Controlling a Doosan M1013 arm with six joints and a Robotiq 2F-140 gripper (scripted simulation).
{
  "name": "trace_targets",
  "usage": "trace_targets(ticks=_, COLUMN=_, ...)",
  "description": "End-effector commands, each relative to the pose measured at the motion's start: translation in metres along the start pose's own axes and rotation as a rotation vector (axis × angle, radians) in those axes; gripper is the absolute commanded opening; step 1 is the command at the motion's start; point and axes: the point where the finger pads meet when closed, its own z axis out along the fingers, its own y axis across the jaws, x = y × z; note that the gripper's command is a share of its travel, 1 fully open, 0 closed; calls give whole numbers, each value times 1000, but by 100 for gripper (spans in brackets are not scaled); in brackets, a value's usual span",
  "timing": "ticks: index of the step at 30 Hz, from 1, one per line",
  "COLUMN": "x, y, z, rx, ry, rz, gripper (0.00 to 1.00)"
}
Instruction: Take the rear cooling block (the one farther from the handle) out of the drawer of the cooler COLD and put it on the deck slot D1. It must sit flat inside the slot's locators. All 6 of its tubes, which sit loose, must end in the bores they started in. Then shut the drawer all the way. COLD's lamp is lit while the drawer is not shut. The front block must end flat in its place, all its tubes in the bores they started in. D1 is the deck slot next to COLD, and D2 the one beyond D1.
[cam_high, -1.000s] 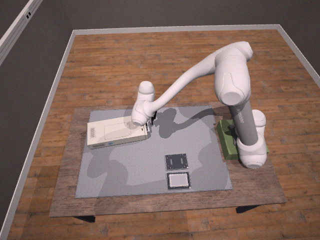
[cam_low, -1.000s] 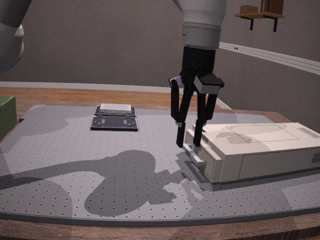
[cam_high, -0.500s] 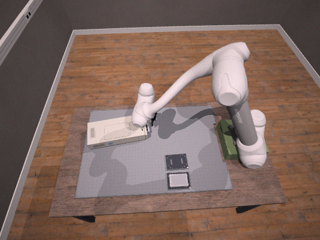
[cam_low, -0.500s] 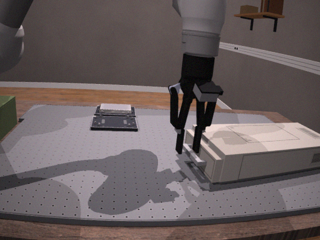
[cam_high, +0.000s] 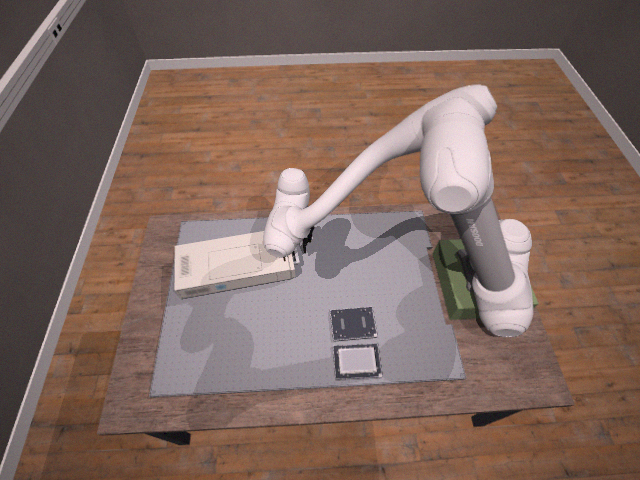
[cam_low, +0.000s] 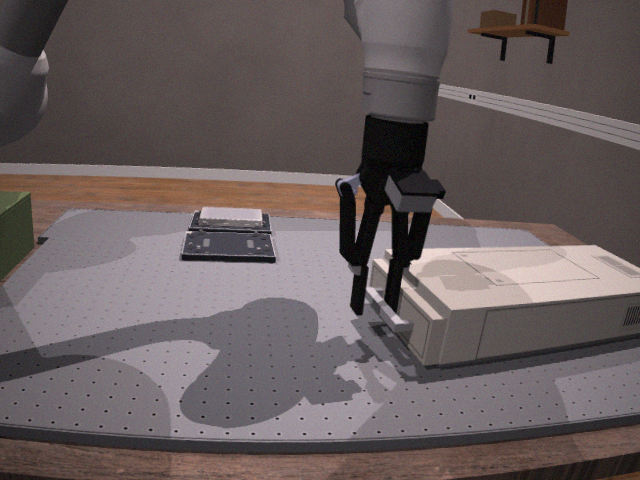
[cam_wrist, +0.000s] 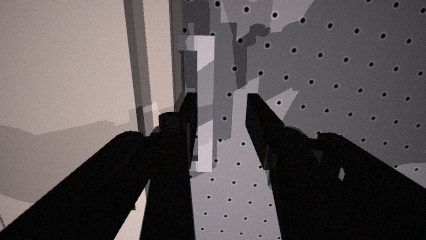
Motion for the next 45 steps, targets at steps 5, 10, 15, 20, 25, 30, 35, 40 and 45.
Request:
trace_targets(ticks=5, x=0, y=-1, z=-1, rx=1, ry=0, rz=0, gripper=34)
trace_targets(ticks=10, x=0, y=-1, z=-1, rx=1, ry=0, rz=0, gripper=34)
trace_targets(ticks=15, x=0, y=-1, z=-1, rx=1, ry=0, rz=0, gripper=34)
trace_targets(ticks=20, x=0, y=-1, z=-1, rx=1, ry=0, rz=0, gripper=34)
trace_targets(ticks=25, x=0, y=1, z=-1, rx=1, ry=0, rz=0, gripper=34)
trace_targets(ticks=30, x=0, y=2, z=-1, rx=1, ry=0, rz=0, gripper=34)
trace_targets(ticks=35, x=0, y=3, z=-1, rx=1, ry=0, rz=0, gripper=34)
trace_targets(ticks=40, x=0, y=5, z=-1, rx=1, ry=0, rz=0, gripper=34)
trace_targets(ticks=45, x=0, y=7, z=-1, rx=1, ry=0, rz=0, gripper=34)
